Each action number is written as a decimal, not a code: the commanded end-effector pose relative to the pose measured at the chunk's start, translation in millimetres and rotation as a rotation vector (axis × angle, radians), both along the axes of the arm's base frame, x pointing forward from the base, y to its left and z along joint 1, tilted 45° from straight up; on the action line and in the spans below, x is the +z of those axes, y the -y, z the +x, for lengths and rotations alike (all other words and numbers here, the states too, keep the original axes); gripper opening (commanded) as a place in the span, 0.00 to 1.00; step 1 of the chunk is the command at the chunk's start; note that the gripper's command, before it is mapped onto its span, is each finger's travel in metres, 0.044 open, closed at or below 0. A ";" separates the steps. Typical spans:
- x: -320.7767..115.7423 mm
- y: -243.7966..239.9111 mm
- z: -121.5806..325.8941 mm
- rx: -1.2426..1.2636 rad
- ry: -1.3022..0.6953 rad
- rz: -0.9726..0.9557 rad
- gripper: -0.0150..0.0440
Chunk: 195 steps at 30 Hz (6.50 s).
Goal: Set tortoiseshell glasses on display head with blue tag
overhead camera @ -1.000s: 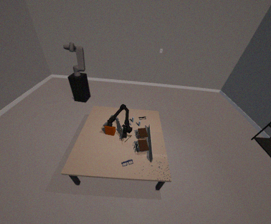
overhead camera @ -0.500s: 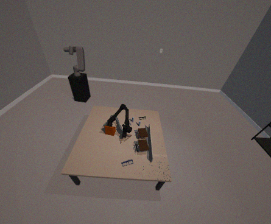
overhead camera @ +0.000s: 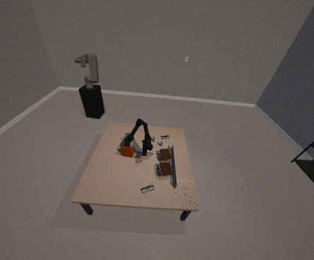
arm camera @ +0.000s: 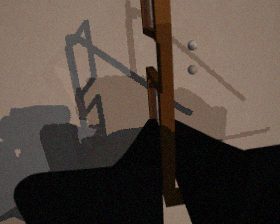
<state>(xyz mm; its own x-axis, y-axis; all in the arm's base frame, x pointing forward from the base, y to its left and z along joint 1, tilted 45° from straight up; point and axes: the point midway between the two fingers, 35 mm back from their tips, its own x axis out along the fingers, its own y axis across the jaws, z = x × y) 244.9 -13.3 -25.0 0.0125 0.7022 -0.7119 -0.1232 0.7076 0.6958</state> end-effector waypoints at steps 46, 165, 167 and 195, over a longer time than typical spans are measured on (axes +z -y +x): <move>179.8 -163.5 -19.0 0.737 0.737 -0.013 0.25; 116.5 -185.9 -63.5 0.748 0.747 -0.007 0.25; 115.7 -185.2 -64.2 0.748 0.747 -0.007 0.25; 118.9 -188.3 -62.4 0.748 0.747 -0.007 0.25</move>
<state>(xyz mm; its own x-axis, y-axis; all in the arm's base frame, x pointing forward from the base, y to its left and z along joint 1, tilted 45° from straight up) 180.2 173.3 91.0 0.0110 0.7069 -0.7072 -0.9253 0.2754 0.2608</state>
